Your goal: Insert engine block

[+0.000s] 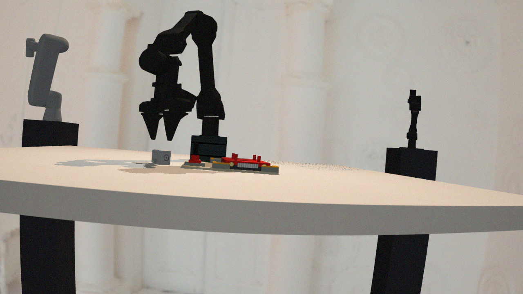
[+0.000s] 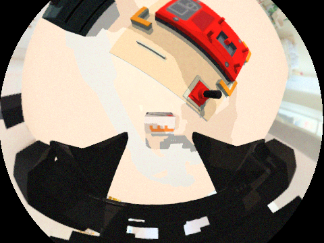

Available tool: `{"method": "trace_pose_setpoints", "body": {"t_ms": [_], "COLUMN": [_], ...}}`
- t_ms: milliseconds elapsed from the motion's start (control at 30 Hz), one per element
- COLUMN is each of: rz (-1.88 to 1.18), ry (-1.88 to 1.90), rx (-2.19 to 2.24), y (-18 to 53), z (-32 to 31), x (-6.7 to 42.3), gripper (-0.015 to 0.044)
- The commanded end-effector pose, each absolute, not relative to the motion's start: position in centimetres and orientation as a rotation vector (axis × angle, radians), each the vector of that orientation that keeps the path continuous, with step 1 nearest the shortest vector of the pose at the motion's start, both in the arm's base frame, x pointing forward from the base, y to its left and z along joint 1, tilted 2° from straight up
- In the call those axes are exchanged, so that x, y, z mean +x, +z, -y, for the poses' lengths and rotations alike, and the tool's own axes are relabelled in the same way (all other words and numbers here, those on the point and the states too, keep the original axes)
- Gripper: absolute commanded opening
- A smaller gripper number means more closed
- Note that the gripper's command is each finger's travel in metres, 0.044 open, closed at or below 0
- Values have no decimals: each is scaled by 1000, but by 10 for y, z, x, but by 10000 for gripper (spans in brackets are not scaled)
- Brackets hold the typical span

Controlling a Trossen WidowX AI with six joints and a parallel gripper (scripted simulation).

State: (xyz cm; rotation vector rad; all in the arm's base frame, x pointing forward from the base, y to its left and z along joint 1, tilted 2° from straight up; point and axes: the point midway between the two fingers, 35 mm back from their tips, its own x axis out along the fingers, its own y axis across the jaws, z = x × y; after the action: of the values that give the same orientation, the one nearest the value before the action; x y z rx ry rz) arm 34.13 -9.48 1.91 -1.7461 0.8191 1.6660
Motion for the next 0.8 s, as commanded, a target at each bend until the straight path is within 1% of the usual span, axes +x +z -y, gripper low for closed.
{"method": "trace_pose_setpoints", "body": {"t_ms": [0, 767], "rz": [-824, -824], "ry": [1678, 1679], "rx": [-1737, -1736], "y": [10, -24], "z": [94, 94], "x": [339, 340], "gripper": [440, 440]}}
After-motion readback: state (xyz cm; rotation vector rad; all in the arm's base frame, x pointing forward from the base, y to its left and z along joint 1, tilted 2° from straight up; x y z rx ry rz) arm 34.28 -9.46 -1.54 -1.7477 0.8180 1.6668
